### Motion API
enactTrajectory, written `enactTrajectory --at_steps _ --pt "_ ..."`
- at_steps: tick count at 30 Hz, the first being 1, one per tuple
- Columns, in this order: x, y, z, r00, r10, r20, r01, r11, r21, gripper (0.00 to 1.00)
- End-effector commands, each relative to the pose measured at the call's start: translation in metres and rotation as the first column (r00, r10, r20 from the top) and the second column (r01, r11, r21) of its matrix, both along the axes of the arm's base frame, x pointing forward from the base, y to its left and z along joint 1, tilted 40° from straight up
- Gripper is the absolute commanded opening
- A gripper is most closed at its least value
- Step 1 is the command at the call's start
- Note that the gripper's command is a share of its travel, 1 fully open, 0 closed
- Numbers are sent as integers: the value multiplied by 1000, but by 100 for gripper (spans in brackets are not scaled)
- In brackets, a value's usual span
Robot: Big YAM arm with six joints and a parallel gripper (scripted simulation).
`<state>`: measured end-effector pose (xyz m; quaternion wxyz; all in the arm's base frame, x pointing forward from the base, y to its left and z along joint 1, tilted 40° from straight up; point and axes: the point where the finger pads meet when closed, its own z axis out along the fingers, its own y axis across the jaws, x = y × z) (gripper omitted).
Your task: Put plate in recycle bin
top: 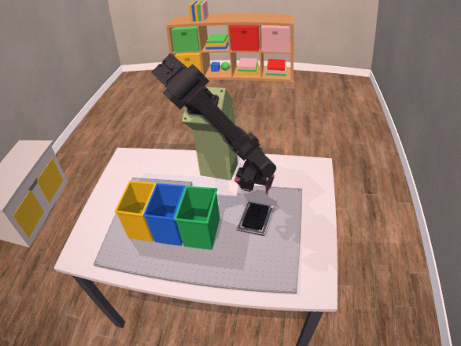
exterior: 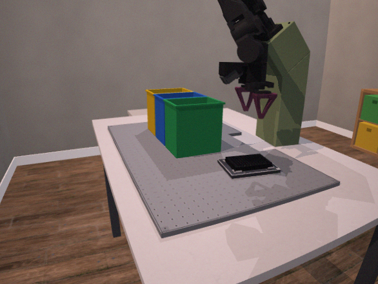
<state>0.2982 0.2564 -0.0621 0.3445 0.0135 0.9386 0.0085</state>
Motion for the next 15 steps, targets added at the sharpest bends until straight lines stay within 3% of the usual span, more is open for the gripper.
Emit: enactTrajectory --at_steps 1,10,13,15 --pt "8 0 -5 1000 2 4 -2 1000 -4 100" --pt "17 -1 -17 1000 2 4 -2 1000 -4 100" --pt "11 4 -17 1000 25 4 -25 1000 -5 100" --pt "21 -1 -21 1000 2 4 -2 1000 -4 100"
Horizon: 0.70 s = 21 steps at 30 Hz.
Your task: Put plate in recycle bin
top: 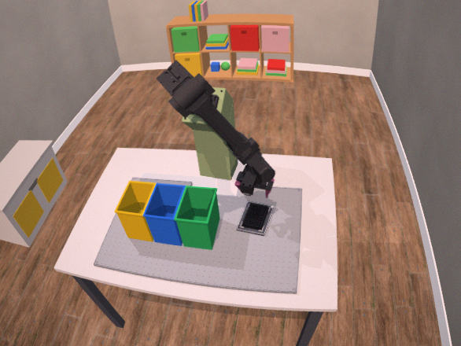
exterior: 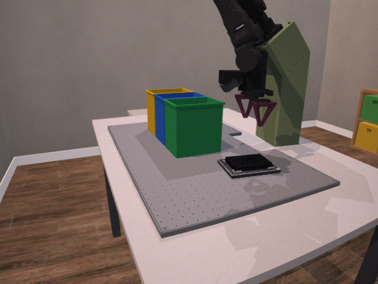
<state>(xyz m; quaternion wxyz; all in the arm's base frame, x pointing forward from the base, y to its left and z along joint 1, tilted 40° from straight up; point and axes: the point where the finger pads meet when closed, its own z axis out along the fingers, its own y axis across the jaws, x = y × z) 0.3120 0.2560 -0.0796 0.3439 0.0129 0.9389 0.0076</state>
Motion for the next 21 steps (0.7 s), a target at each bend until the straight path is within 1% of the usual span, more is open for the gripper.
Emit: enactTrajectory --at_steps 1,12,14,15,17,21 --pt "8 0 -4 1000 2 5 -2 1000 -2 100" --pt "20 -1 -19 1000 2 5 -2 1000 -2 100" --pt "20 -1 -19 1000 2 5 -2 1000 -2 100" --pt "13 5 -18 1000 26 7 -26 1000 -2 100" --pt "22 0 -22 1000 4 5 -4 1000 -2 100" --pt "27 -1 -28 1000 2 5 -2 1000 -3 100"
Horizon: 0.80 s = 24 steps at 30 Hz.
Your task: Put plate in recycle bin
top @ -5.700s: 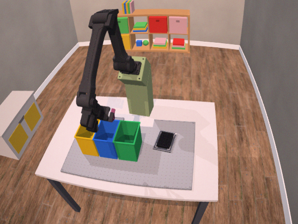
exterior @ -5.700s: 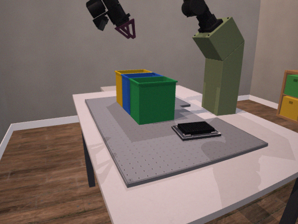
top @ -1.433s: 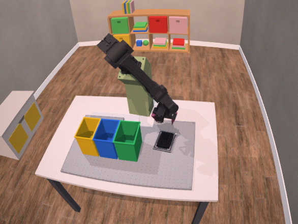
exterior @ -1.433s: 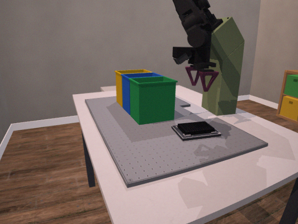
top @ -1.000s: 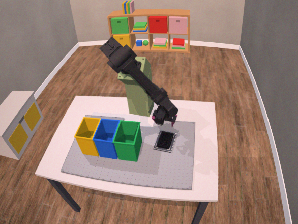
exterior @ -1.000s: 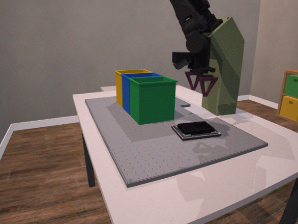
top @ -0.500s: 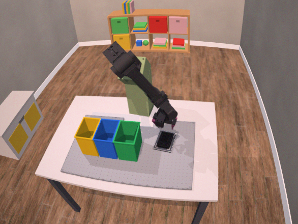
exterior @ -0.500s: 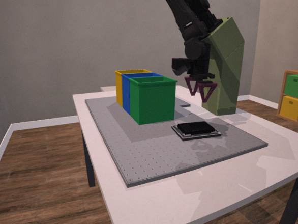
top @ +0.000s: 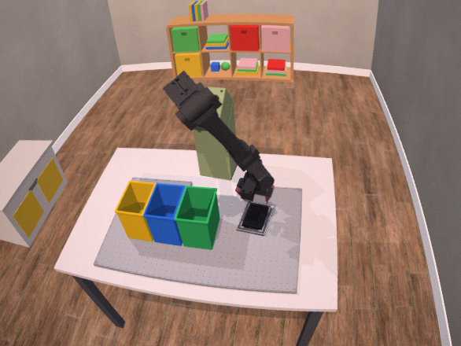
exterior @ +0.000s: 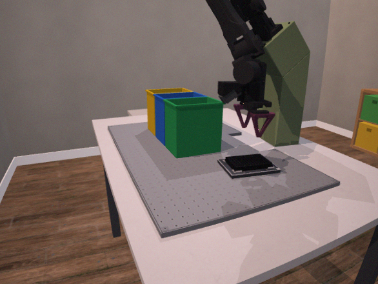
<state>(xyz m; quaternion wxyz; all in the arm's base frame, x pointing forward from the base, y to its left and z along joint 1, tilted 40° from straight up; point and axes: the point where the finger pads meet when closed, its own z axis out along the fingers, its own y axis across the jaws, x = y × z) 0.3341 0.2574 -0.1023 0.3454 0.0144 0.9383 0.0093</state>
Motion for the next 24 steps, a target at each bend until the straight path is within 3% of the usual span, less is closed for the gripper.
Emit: enactTrajectory --at_steps 1,8,11,14,24 --pt "6 -2 -6 1000 3 2 -3 1000 -7 100" --pt "14 -3 -15 1000 3 2 -3 1000 -7 100" --pt "7 4 -13 1000 28 4 -28 1000 -5 100" --pt "18 -3 -20 1000 3 2 -3 1000 -7 100" --pt "28 -3 -33 1000 3 2 -3 1000 -7 100"
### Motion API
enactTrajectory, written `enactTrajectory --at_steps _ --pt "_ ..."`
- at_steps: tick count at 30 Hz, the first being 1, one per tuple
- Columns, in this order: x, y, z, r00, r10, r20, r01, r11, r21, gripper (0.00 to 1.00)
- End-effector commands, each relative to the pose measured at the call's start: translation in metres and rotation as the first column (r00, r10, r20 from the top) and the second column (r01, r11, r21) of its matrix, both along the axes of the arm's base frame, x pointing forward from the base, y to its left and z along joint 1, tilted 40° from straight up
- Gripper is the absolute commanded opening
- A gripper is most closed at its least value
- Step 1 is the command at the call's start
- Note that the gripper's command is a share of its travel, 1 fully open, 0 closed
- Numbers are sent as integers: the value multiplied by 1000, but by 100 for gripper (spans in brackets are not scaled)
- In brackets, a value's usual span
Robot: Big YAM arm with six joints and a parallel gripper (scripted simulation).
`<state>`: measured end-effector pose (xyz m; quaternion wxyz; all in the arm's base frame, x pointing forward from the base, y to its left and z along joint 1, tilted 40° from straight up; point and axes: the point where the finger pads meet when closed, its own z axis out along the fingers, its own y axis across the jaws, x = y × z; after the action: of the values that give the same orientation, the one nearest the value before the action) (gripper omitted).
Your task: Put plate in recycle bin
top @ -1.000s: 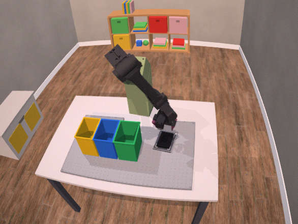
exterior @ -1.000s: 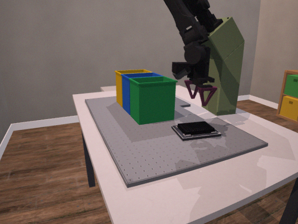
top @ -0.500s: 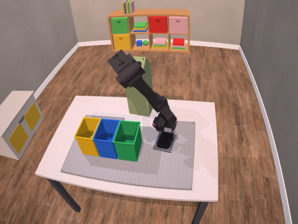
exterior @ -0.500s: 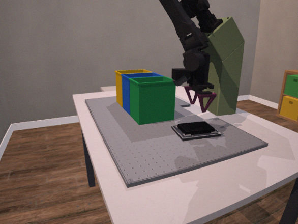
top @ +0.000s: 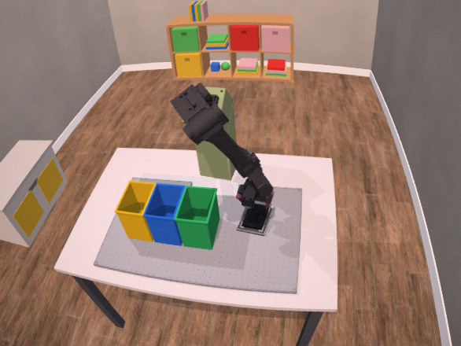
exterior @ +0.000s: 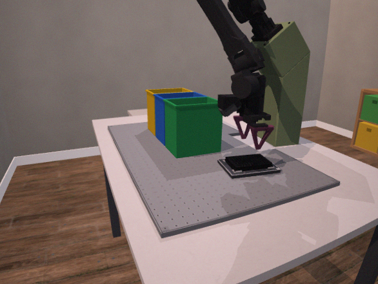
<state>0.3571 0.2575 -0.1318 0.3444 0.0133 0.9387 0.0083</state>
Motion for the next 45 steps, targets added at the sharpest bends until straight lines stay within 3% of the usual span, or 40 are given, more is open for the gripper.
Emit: enactTrajectory --at_steps 1,4,7,18,21,35,38,45 --pt "7 -3 -5 1000 2 4 -2 1000 -5 100" --pt "0 5 -1 1000 28 8 -28 1000 -1 100" --pt "11 -3 -10 1000 2 4 -2 1000 -5 100" --pt "23 -3 -24 1000 2 4 -2 1000 -5 100" --pt "16 6 -19 1000 28 10 -28 1000 0 100" --pt "38 -4 -43 1000 2 4 -2 1000 -5 100" --pt "33 7 -37 1000 28 12 -28 1000 1 100" --pt "46 -3 -54 1000 5 4 -5 1000 -5 100"
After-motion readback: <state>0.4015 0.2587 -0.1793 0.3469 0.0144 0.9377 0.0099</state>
